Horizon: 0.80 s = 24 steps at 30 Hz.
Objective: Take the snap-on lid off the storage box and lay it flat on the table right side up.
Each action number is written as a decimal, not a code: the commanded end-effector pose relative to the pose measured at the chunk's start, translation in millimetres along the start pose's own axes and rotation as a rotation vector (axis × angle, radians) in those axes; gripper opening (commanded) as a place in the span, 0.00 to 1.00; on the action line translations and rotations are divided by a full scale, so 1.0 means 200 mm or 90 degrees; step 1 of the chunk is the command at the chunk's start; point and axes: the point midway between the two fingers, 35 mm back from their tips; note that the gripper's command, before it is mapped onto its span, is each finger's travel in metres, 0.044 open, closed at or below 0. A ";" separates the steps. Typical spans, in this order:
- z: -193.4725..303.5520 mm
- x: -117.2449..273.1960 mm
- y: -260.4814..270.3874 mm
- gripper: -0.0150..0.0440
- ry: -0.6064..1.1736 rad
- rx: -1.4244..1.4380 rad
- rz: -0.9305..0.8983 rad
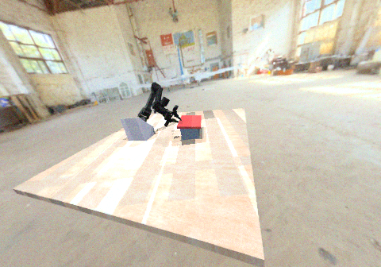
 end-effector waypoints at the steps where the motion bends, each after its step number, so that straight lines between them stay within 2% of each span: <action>1: 0.00 0.02 0.03 0.25 0.001 0.003 -0.003; 24: -0.02 0.09 0.17 0.25 0.001 0.004 -0.003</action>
Point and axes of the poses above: the point midway between the two fingers, 35 mm back from their tips, its own x axis back along the fingers, its own y axis across the jaws, z = x × y, and after that the axes turned 7 degrees about x, right-handed
